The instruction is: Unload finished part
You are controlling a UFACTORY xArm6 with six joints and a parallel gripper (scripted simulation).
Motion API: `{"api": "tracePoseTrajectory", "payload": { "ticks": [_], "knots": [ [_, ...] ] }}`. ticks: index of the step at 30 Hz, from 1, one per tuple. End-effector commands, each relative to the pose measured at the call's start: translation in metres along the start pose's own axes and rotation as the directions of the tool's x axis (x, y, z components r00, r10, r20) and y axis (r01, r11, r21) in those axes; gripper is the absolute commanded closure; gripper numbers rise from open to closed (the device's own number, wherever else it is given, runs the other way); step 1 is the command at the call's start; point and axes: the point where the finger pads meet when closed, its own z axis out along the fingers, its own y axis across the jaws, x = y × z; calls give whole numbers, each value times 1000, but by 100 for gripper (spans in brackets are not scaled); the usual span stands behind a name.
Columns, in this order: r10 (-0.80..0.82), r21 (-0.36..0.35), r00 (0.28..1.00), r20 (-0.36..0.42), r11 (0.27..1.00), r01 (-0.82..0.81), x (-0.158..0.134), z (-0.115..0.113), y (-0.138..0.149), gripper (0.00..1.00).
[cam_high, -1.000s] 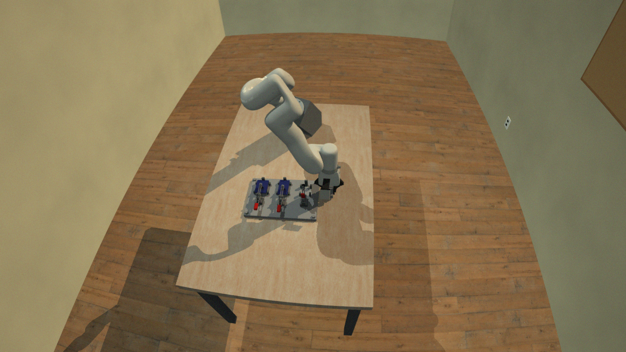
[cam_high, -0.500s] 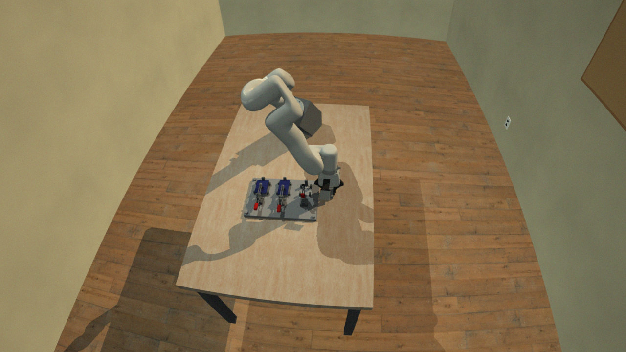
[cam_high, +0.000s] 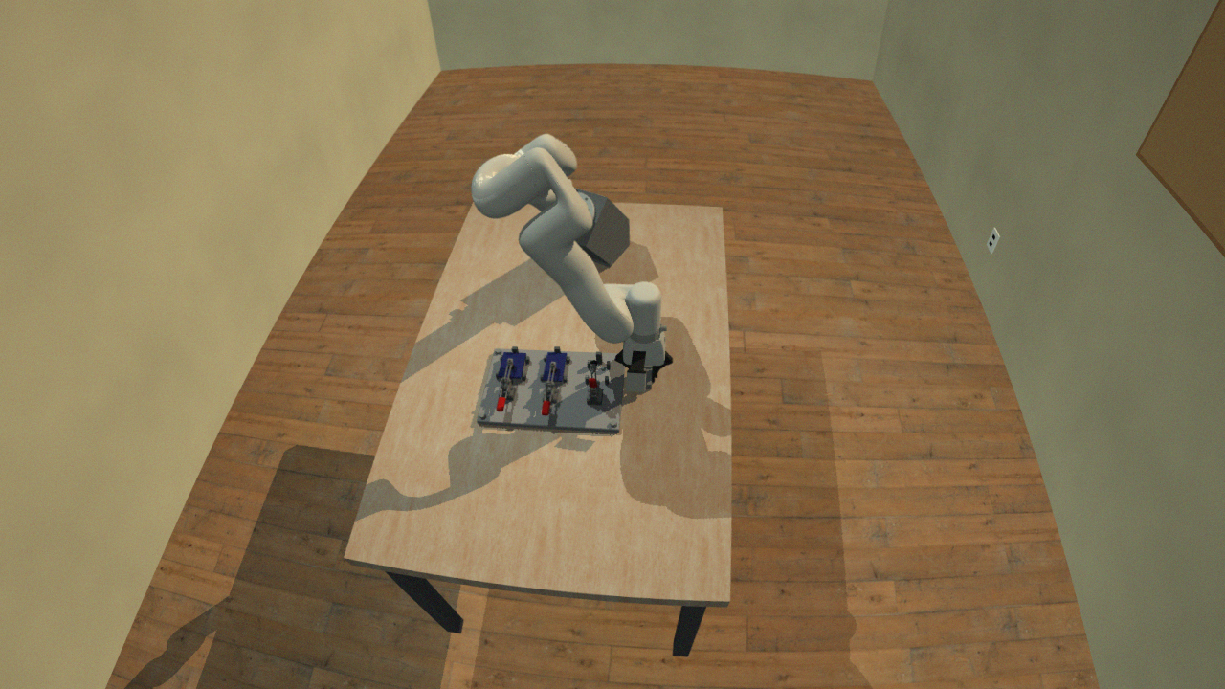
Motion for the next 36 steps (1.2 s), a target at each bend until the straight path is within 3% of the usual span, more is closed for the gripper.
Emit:
{"api": "tracePoseTrajectory", "payload": {
  "ticks": [1, 5, 6, 36],
  "knots": [
    [0, 2, 1000, -2, 1000, 0, 1, -1, -1, 100],
    [0, 2, 1000, -2, 1000, 0, 1, -1, -1, 100],
    [0, 2, 1000, -2, 1000, 0, 1, -1, -1, 31],
    [0, 2, 1000, -2, 1000, 0, 1, -1, -1, 31]
  ]
}}
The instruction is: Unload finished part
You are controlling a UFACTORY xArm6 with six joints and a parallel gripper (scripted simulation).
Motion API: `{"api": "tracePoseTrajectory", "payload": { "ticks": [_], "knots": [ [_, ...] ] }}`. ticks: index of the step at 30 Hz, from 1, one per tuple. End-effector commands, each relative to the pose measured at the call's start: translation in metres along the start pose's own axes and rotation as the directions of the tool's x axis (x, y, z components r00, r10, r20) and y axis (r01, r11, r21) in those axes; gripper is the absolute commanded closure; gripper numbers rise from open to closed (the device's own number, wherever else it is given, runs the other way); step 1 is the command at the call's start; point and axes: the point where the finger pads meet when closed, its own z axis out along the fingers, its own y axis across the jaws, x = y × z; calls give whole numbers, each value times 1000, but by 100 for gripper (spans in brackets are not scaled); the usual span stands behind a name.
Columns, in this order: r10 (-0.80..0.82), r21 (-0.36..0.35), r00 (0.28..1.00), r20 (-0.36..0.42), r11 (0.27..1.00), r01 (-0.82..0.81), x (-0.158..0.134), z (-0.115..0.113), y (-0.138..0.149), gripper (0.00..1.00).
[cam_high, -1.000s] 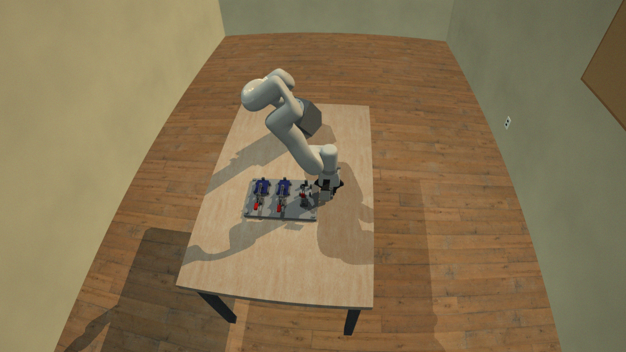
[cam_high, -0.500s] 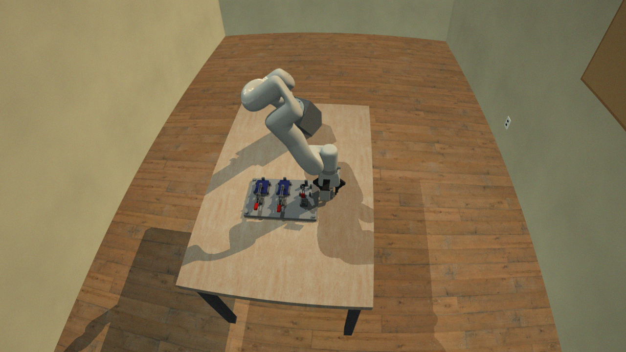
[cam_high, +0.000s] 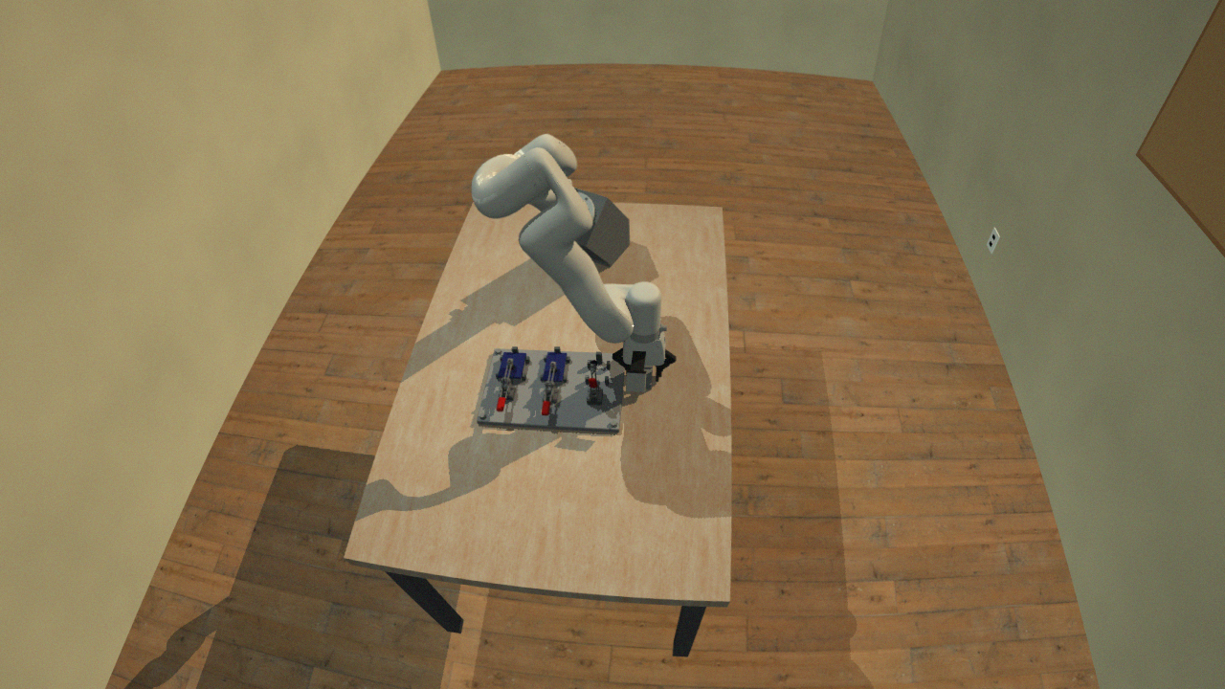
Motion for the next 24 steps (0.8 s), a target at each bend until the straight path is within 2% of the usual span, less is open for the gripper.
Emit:
{"api": "tracePoseTrajectory", "payload": {
  "ticks": [1, 15, 24],
  "knots": [
    [0, 2, 1000, -2, 1000, 0, 1, -1, -1, 31],
    [0, 2, 1000, -2, 1000, 0, 1, -9, -1, 31],
    [0, 2, 1000, -2, 1000, 0, 1, -38, -1, 31]
  ]
}}
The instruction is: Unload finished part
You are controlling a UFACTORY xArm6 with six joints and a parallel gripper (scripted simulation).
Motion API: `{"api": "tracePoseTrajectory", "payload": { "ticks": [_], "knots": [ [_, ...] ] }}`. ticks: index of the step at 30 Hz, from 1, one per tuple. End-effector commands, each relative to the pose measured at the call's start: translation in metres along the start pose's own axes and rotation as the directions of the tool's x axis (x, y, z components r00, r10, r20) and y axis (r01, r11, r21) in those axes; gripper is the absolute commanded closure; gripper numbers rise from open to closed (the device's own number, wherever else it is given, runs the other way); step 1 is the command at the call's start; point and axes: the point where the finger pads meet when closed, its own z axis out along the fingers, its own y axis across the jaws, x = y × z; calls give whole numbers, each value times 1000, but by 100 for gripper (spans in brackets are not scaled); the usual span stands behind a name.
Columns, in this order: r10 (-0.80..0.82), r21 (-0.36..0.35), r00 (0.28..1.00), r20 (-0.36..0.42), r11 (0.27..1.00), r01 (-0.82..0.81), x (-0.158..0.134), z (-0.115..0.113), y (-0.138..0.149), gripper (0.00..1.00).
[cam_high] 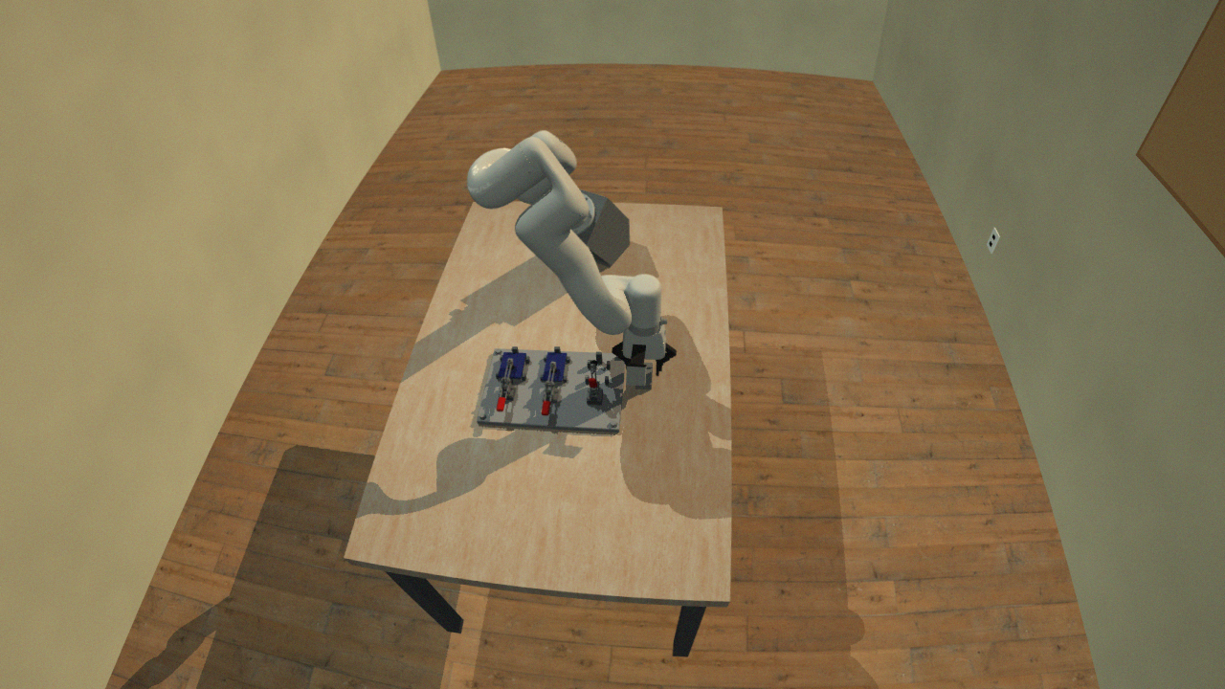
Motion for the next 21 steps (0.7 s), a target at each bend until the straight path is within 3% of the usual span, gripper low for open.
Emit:
{"api": "tracePoseTrajectory", "payload": {
  "ticks": [1, 21],
  "knots": [
    [0, 1, 1000, -1, 1000, 0, 1, -19, -1, 31],
    [0, 1, 1000, -1, 1000, 0, 1, -75, 0, 31]
  ]
}}
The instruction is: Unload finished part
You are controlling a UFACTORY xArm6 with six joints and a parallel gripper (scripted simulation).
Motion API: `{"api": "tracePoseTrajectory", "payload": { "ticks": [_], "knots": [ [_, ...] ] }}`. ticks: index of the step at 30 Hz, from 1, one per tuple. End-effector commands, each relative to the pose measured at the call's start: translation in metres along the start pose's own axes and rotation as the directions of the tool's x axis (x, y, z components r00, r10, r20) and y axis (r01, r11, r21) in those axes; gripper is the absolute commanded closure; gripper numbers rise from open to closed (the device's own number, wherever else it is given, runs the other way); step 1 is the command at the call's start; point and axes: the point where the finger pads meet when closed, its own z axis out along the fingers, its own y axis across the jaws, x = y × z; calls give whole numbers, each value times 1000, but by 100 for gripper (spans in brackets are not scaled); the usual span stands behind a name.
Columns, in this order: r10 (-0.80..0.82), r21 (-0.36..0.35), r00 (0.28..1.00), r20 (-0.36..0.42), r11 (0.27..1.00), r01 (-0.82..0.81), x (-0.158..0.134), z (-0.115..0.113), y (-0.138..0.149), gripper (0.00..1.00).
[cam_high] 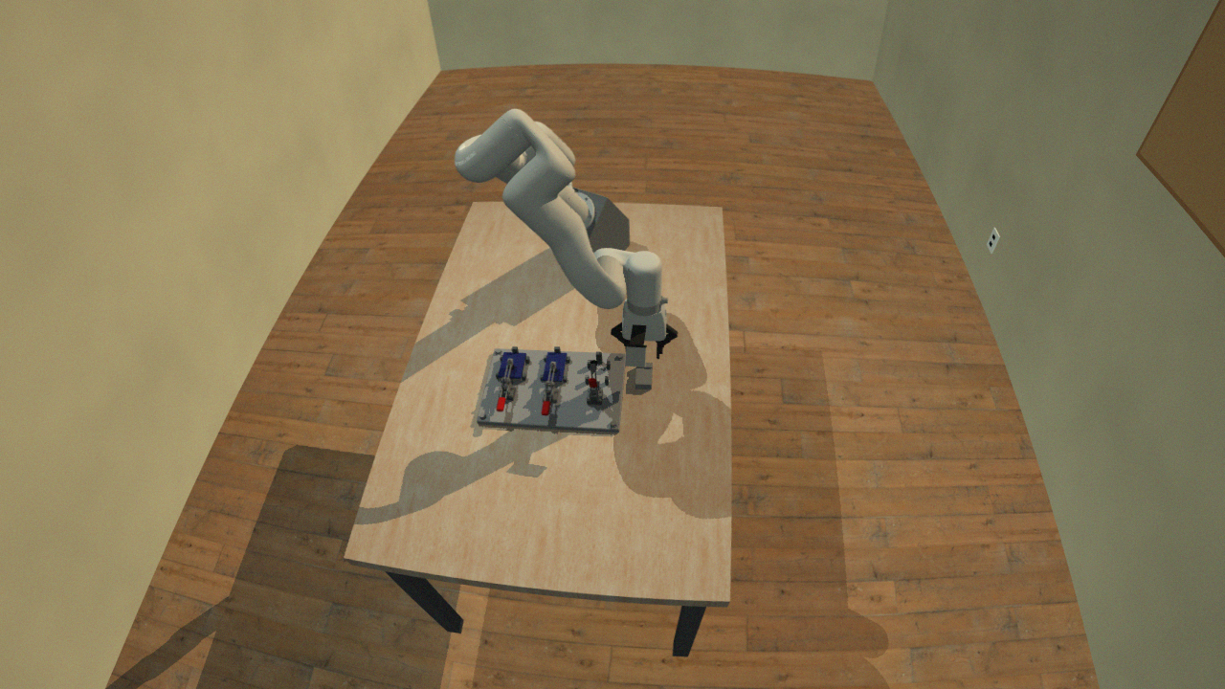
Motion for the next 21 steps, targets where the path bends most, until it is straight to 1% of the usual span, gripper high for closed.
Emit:
{"api": "tracePoseTrajectory", "payload": {
  "ticks": [1, 21],
  "knots": [
    [0, 1, 1000, -1, 1000, 0, 1, -9, 0, 31],
    [0, 1, 1000, -1, 1000, 0, 1, -11, 0, 31]
  ]
}}
